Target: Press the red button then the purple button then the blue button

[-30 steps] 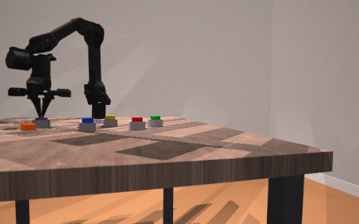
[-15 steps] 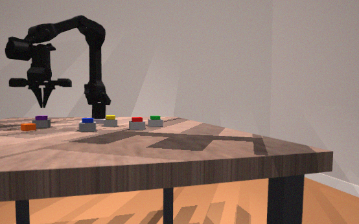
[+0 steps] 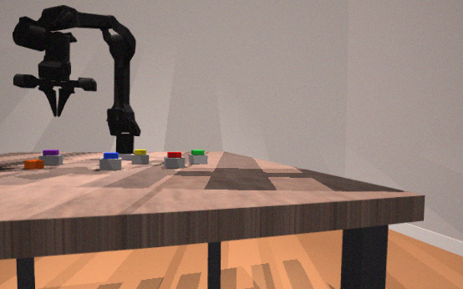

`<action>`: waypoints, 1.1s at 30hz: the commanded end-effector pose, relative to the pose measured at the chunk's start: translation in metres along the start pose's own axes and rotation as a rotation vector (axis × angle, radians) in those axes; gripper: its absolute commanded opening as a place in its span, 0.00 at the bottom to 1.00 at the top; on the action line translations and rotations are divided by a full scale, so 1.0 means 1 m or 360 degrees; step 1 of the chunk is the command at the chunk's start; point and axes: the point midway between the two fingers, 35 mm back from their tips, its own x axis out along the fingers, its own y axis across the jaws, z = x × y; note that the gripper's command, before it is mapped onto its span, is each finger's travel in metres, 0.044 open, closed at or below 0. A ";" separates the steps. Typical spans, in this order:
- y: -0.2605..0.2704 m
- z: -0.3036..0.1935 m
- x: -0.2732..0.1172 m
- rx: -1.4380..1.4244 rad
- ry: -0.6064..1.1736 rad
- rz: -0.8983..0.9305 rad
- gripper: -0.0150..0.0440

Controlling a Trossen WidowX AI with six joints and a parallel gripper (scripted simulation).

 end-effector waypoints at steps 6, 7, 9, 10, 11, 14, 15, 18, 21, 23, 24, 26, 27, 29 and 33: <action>0.103 0.081 -0.002 -0.0015 -0.0010 0.0024 0.29; 0.117 0.087 -0.002 -0.0015 -0.0010 0.0026 0.29; 0.137 0.094 -0.001 -0.0015 -0.0009 0.0029 0.29; 0.140 0.095 -0.001 -0.0015 -0.0009 0.0029 0.29; 0.140 0.095 -0.001 -0.0015 -0.0009 0.0029 0.29; 0.140 0.095 0.001 -0.0015 -0.0009 0.0029 0.29; 0.140 0.095 0.007 -0.0015 -0.0009 0.0029 0.29; 0.140 0.096 0.043 -0.0015 -0.0009 0.0029 0.29; 0.141 0.095 0.060 -0.0015 -0.0009 0.0029 0.29; 0.141 0.095 0.060 -0.0015 -0.0009 0.0029 0.29; 0.141 0.095 0.060 -0.0015 -0.0009 0.0029 0.29; 0.141 0.095 0.061 -0.0015 -0.0009 0.0029 0.29; 0.141 0.095 0.063 -0.0015 -0.0009 0.0029 0.29; 0.141 0.095 0.066 -0.0015 -0.0009 0.0029 0.29; 0.141 0.095 0.073 -0.0015 -0.0009 0.0029 0.29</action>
